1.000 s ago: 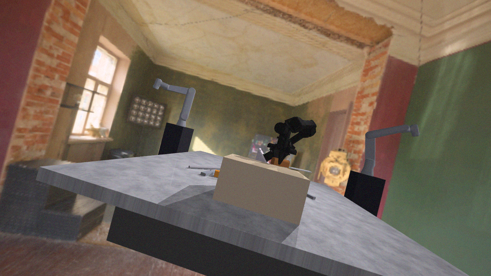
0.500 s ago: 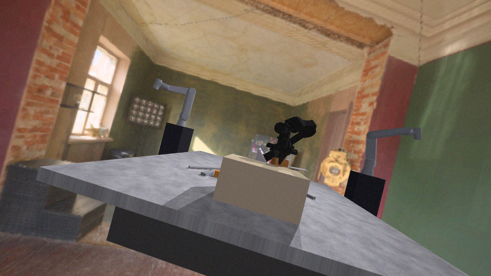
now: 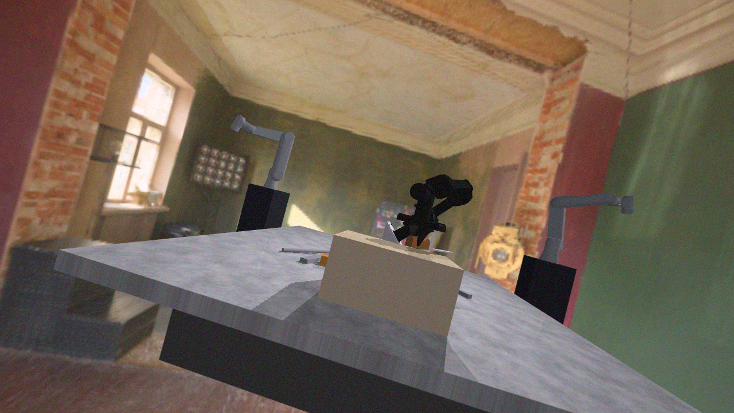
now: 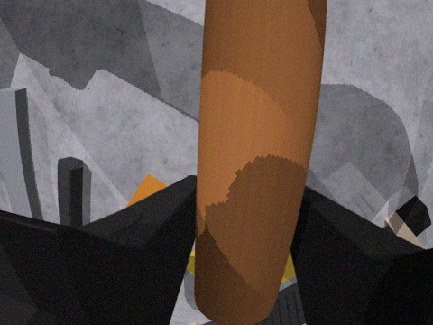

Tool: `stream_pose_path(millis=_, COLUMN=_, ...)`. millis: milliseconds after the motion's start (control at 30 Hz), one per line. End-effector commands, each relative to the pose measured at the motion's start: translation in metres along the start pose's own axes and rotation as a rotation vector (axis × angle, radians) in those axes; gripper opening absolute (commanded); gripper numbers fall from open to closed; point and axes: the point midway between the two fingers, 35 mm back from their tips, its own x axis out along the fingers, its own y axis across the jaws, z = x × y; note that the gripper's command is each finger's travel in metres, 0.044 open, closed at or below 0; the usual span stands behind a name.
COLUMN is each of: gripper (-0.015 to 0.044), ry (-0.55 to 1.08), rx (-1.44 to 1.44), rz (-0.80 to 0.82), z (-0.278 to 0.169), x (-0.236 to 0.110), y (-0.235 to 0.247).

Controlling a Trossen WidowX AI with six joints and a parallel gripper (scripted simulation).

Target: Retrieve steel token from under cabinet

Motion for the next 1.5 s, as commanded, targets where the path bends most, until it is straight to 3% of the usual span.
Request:
stream_pose_path(millis=0, gripper=0.0, ry=0.003, rx=-0.031, rz=-0.011, z=0.0, x=-0.002, y=-0.001)
stream_pose_path(millis=1467, gripper=0.0, ry=0.002, rx=-0.166, rz=-0.011, z=0.035, x=-0.002, y=0.005)
